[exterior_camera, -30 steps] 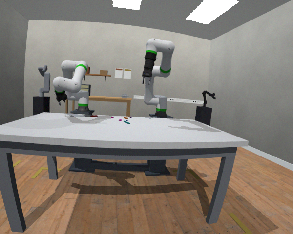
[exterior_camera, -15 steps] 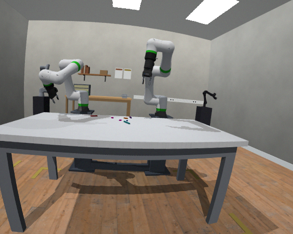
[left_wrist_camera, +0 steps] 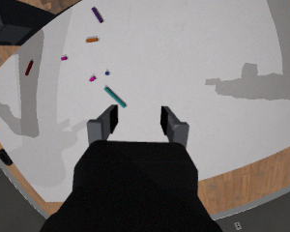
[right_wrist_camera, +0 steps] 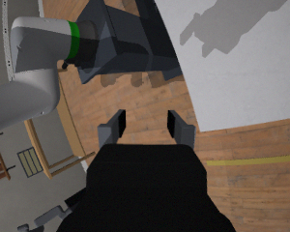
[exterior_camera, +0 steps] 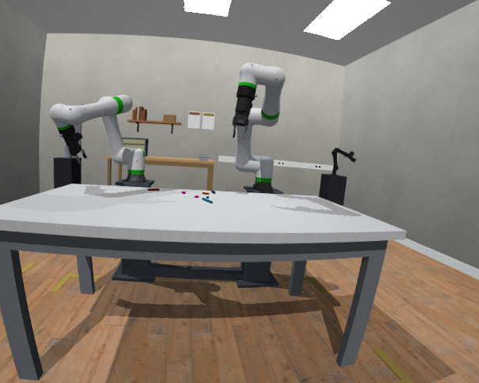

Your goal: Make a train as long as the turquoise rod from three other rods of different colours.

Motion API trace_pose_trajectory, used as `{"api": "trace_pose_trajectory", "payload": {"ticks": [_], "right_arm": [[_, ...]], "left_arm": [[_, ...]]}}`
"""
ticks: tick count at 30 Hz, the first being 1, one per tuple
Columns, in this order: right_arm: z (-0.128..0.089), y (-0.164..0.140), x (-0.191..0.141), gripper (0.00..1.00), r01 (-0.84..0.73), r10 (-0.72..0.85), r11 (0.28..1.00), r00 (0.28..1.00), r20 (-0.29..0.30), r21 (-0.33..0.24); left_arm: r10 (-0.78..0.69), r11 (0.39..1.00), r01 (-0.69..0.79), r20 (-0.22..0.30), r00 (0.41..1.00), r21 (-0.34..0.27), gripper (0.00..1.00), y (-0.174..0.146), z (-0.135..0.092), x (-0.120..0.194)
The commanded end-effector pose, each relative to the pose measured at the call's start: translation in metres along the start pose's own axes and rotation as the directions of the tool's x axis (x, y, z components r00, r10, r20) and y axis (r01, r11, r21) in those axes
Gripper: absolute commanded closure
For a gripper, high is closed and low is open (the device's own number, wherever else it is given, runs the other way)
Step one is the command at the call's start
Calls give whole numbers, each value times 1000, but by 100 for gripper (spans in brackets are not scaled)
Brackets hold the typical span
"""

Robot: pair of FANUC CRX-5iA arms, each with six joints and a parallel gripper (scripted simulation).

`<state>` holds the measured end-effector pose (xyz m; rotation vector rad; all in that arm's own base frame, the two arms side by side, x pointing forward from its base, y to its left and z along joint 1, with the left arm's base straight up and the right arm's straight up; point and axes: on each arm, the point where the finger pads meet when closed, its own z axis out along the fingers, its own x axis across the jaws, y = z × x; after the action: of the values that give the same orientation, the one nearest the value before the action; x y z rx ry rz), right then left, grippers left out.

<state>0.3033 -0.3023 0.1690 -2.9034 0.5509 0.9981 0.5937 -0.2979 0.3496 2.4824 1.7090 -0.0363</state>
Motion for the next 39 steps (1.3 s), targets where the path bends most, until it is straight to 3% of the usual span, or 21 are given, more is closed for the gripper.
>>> {"api": "trace_pose_trajectory", "payload": {"ticks": [1, 6, 8, 16, 23, 39], "right_arm": [[0, 36, -14, 0, 67, -63, 996, 996, -69, 66], [4, 74, -33, 0, 132, -114, 985, 981, -157, 108], [4, 74, -33, 0, 132, -114, 985, 981, -157, 108], [12, 130, -70, 0, 219, -175, 968, 939, -297, 121], [21, 172, -105, 0, 274, -216, 957, 891, -400, 93], [40, 232, -171, 0, 322, -278, 947, 802, -529, -9]], "left_arm": [[0, 1000, 0, 0, 1000, -2, 0, 0, -1, 0], [0, 1000, 0, 0, 1000, -2, 0, 0, -1, 0], [0, 1000, 0, 0, 1000, -2, 0, 0, -1, 0], [0, 1000, 0, 0, 1000, -2, 0, 0, -1, 0], [0, 1000, 0, 0, 1000, -2, 0, 0, -1, 0], [0, 1000, 0, 0, 1000, -2, 0, 0, -1, 0]]}}
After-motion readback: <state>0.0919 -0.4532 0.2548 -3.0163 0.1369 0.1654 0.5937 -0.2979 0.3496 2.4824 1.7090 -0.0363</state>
